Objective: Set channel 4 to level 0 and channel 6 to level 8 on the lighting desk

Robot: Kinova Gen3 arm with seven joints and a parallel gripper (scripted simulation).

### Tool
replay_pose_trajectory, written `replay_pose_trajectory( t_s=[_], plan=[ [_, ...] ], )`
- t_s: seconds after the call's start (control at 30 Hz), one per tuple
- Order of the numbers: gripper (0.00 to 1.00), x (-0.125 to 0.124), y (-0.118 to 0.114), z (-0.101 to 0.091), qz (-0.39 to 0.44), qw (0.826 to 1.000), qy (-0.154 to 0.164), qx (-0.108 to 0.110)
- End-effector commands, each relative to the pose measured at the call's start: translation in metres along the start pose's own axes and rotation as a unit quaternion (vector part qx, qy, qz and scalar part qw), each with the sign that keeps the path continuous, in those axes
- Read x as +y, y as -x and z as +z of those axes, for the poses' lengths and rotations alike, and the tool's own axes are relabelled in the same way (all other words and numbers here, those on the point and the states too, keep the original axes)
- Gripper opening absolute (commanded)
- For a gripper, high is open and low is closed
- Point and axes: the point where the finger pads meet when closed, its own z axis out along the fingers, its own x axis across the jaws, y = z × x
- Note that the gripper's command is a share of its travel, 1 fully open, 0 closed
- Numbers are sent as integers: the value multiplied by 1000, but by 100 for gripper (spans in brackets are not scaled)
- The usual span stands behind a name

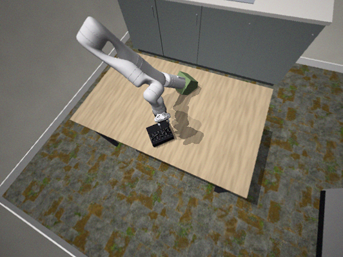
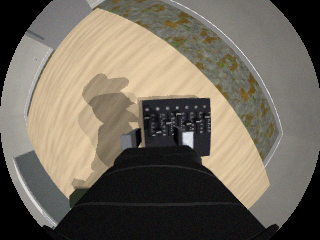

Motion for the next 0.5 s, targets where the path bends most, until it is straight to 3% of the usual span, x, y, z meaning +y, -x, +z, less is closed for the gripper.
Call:
replay_pose_trajectory(
  t_s=[0.0, 0.27, 0.47],
  plan=[
    [100, -9, -1, -25, -4, 1000, -22, 7],
    [100, -8, 0, -44, -4, 1000, -22, 7],
    [100, -8, 0, -47, -4, 1000, -22, 7]
  ],
)
